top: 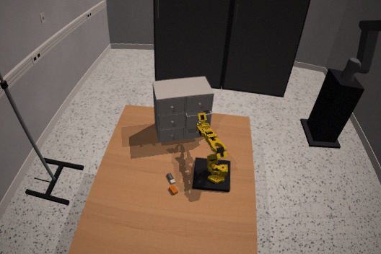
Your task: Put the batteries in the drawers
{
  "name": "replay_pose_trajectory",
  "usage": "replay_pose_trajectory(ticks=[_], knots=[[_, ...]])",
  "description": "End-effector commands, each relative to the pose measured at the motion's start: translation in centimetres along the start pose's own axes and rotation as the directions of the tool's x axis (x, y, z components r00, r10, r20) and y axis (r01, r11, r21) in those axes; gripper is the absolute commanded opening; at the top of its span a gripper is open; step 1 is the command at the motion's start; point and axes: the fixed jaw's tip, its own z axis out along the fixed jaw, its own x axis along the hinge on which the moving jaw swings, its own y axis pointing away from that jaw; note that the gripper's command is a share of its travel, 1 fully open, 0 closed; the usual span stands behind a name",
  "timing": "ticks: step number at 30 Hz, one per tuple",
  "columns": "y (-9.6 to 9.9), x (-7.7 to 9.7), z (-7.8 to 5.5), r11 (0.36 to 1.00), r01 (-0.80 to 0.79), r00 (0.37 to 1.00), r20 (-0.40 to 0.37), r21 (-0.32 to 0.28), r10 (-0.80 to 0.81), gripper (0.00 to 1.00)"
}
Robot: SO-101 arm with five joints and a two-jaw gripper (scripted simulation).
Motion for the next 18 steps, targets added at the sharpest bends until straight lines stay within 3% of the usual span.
replay_pose_trajectory(ticks=[1, 18], knots=[[0.14, 0.05, -0.46, 1.000, 0.006, 1.000, 0.005, -0.005, -0.006, 0.00], [0.19, 0.34, -1.21, 1.000, 0.007, 1.000, 0.005, -0.007, -0.006, 0.00]])
